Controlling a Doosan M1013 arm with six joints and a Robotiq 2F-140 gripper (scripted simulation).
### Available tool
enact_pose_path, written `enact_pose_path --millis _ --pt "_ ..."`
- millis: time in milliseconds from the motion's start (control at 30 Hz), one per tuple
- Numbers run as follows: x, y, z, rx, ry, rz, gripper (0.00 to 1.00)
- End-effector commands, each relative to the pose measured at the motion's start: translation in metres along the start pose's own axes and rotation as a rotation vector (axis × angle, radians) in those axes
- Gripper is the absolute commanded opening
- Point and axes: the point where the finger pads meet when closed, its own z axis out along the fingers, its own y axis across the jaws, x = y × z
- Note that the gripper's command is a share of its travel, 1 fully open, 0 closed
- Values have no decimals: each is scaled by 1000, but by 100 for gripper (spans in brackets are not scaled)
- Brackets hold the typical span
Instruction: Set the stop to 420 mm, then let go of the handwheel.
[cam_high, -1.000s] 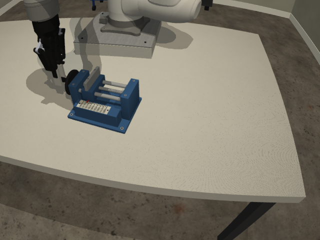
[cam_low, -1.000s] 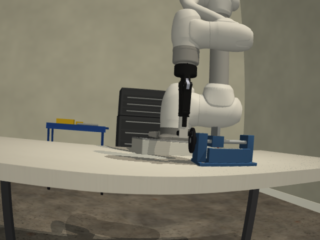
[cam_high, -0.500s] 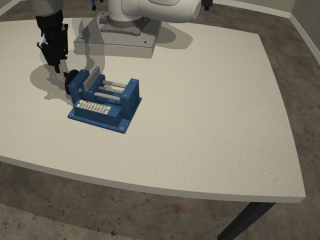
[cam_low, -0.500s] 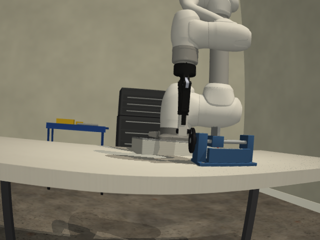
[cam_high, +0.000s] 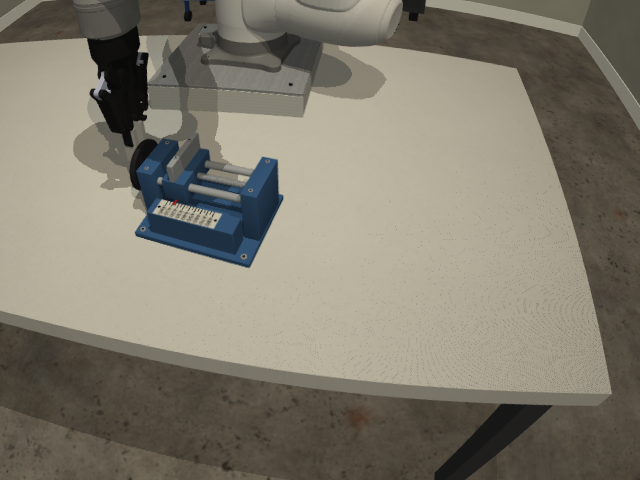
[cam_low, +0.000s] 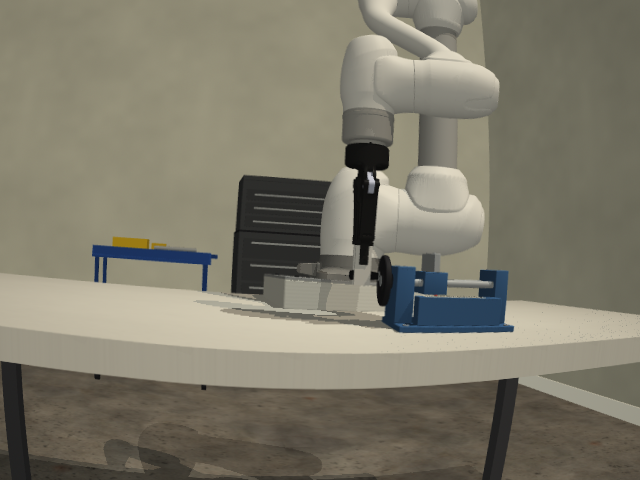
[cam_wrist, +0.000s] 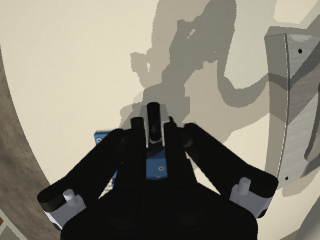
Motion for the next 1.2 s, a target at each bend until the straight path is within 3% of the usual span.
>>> enact_pose_path --millis 0,833,1167 --pt "1 1 9 -4 -4 6 4" --pt "1 -15 33 -4 -4 6 4" --pt "1 -35 35 -4 -4 6 4"
